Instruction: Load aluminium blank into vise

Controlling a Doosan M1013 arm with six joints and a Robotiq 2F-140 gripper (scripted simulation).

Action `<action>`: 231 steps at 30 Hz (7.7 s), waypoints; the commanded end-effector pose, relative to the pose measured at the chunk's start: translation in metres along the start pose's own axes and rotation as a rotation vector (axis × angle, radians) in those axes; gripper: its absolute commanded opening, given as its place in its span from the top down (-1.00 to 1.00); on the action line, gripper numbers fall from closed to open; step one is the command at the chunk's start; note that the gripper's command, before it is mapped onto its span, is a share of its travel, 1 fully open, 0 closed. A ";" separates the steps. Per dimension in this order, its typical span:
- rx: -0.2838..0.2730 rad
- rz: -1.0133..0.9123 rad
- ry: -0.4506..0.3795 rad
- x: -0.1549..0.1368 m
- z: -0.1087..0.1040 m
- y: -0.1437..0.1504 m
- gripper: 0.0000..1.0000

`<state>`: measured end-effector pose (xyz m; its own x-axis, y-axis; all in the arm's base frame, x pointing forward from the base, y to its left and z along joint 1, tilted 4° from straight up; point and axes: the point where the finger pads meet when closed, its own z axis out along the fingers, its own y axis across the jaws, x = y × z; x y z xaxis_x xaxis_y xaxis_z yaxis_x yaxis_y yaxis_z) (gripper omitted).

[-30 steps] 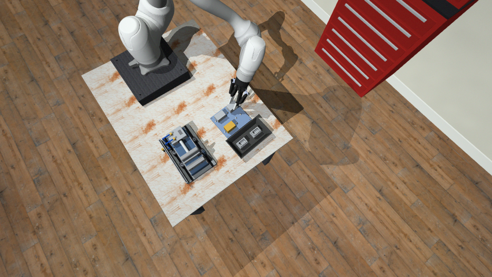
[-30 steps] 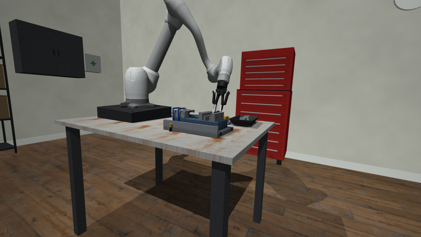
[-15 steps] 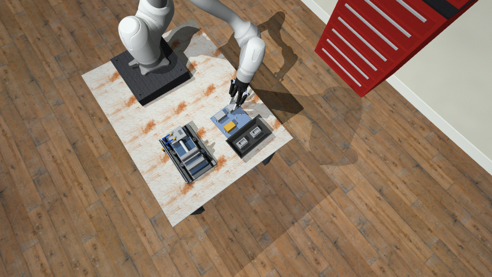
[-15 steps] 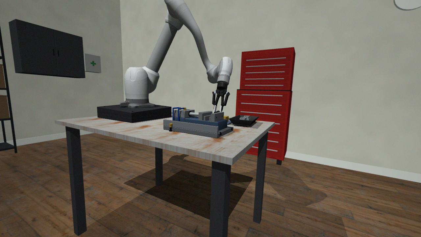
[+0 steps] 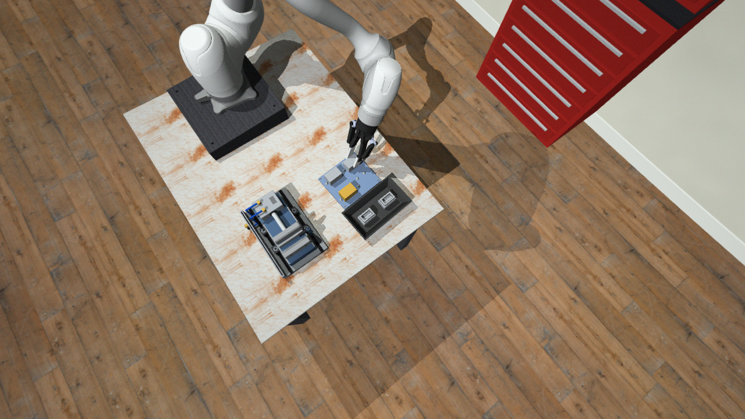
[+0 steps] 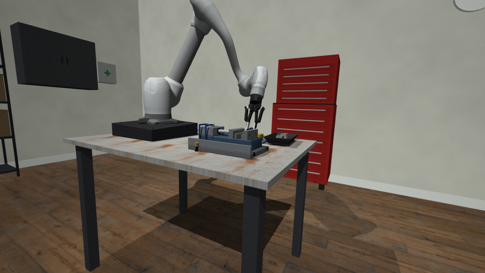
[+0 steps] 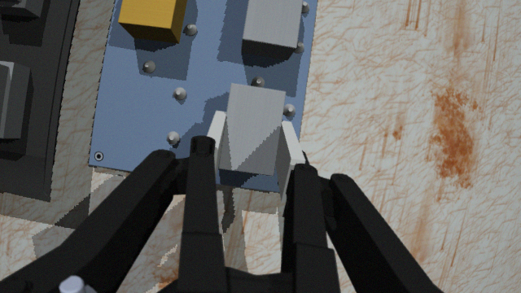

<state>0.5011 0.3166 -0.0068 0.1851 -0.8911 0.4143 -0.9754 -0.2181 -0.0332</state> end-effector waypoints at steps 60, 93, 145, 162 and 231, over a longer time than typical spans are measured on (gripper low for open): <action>0.000 0.000 0.000 0.000 0.000 0.000 0.20; 0.000 0.000 0.000 0.013 -0.035 0.000 0.20; 0.000 0.000 0.000 0.055 -0.140 0.000 1.00; -0.015 -0.008 -0.082 0.057 -0.136 0.003 1.00; 0.000 -0.003 -0.372 0.055 -0.108 -0.002 0.20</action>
<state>0.5002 0.3113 0.1256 0.2185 -0.9743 0.0553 -0.9748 -0.2205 -0.0330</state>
